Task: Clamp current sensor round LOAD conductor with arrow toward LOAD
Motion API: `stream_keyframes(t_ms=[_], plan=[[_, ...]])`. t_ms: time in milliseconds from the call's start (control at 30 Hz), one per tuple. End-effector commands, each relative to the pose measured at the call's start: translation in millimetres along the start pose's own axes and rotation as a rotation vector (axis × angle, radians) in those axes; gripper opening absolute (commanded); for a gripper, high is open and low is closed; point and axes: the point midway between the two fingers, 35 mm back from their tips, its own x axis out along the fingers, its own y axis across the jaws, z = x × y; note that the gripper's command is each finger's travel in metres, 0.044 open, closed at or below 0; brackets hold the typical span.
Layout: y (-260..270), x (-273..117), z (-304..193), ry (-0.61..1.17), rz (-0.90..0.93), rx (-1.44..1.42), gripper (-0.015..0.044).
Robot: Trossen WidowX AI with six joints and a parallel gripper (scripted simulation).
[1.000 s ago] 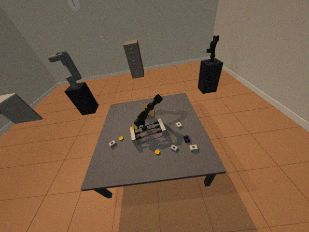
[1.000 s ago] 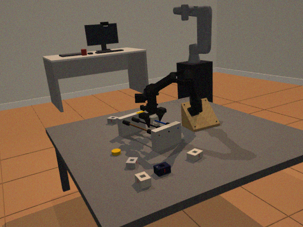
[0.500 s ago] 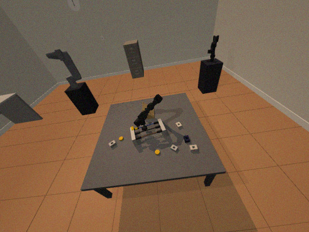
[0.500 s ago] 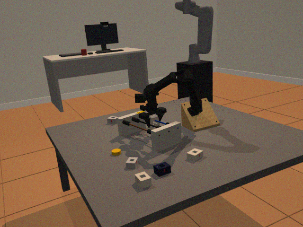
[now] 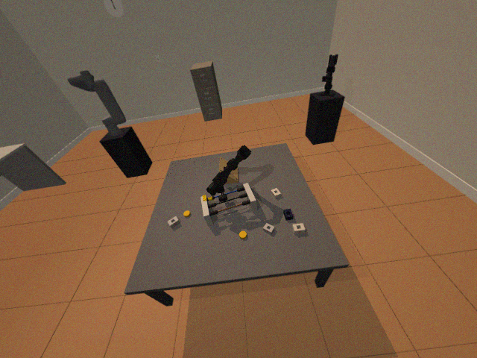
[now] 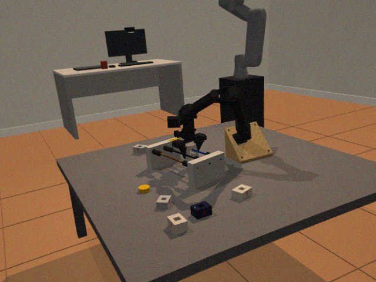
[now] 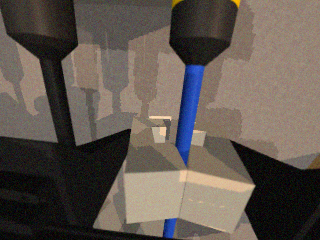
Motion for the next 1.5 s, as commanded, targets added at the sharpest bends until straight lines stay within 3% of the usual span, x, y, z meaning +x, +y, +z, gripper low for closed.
stream_keyframes(t_ms=[0, 1467], plan=[[-0.1, -0.8, 0.3, -0.001, 0.001, 0.000, 0.0000], [-0.1, -15.2, 0.2, 0.003, 0.001, 0.008, 0.0000]])
